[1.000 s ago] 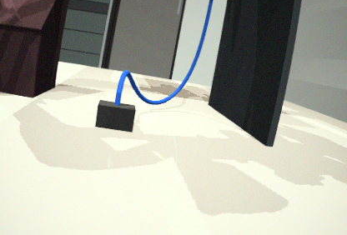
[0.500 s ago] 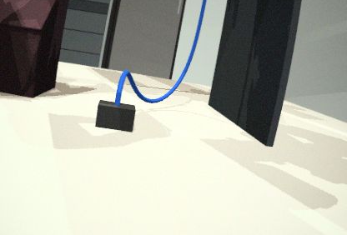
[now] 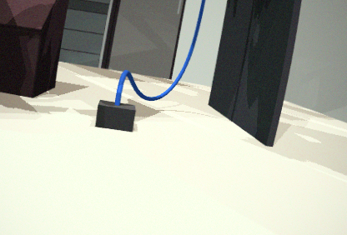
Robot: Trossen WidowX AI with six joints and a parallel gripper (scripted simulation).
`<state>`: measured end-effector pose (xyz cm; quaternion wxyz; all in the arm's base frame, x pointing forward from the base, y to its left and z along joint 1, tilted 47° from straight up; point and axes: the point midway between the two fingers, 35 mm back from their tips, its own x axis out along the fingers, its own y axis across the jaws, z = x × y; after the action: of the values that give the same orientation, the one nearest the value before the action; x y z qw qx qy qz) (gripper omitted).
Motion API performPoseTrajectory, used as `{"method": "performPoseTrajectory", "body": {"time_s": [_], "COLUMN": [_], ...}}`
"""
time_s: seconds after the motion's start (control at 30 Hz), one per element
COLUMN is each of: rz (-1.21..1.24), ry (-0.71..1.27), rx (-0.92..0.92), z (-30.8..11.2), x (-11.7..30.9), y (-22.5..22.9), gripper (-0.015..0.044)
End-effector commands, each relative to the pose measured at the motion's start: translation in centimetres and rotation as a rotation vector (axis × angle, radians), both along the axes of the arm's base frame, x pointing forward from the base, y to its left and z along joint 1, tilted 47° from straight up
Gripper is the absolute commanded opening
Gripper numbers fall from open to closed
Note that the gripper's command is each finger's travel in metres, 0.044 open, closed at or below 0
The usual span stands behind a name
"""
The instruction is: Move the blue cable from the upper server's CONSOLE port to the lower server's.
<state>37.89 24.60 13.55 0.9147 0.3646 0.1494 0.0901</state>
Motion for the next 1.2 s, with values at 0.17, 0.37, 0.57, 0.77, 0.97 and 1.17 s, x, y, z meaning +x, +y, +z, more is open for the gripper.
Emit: {"method": "performPoseTrajectory", "body": {"time_s": [0.17, 0.37, 0.57, 0.77, 0.97, 1.17], "rz": [-0.003, -0.002, 0.001, 0.002, 0.002, 0.002], "ry": [0.001, 0.000, -0.002, -0.002, -0.002, -0.002], "rx": [-0.001, -0.001, -0.003, -0.003, -0.003, -0.004], "z": [0.0, 0.0, 0.0, 0.0, -0.1, -0.1], "x": [0.0, 0.0, 0.1, -0.5, -0.9, -1.2], "y": [-0.1, -0.1, 0.0, -0.1, -0.1, -0.1], "gripper": [0.0019, 0.0000, 0.0000, 0.0000, 0.0000, 0.0000]}}
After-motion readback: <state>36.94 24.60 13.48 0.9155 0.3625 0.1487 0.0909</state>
